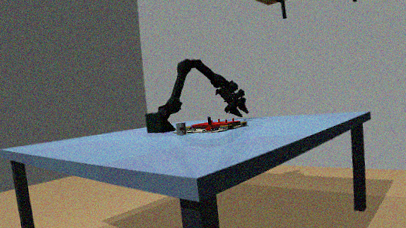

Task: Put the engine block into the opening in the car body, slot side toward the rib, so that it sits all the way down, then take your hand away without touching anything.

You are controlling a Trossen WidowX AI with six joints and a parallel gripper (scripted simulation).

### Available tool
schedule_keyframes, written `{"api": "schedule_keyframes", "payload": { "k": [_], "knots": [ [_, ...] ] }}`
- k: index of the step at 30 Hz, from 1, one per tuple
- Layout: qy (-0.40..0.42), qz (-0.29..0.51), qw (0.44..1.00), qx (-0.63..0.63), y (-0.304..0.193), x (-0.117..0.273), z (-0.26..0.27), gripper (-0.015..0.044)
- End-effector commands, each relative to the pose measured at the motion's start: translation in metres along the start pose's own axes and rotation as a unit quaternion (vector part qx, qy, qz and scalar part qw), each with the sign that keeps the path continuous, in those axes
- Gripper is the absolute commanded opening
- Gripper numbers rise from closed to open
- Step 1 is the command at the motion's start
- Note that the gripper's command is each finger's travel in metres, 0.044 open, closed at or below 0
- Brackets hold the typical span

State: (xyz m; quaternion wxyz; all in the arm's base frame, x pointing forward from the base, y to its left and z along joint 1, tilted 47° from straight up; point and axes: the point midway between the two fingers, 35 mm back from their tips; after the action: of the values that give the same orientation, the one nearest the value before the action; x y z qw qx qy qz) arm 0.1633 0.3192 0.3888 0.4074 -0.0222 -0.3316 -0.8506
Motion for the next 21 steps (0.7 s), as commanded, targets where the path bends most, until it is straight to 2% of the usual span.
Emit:
{"api": "schedule_keyframes", "payload": {
  "k": [1, 2, 21],
  "knots": [
    [0.000, 0.000, 1.000, 0.000, 0.000, 0.000, 0.000, 0.0426],
    [-0.001, 0.000, 1.000, 0.000, 0.000, 0.000, 0.000, 0.0440],
    [-0.127, -0.042, 0.989, -0.065, 0.050, -0.055, -0.080, 0.0440]
  ]
}}
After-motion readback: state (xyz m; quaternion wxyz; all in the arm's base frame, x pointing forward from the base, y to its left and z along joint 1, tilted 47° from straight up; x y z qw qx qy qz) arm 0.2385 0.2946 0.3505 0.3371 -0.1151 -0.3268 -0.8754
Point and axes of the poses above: the point midway between the two fingers, 35 mm back from their tips, its own x axis back along the fingers, its own z axis across the jaws, y = z × x, and after that the axes turned 8 degrees about x, right-handed
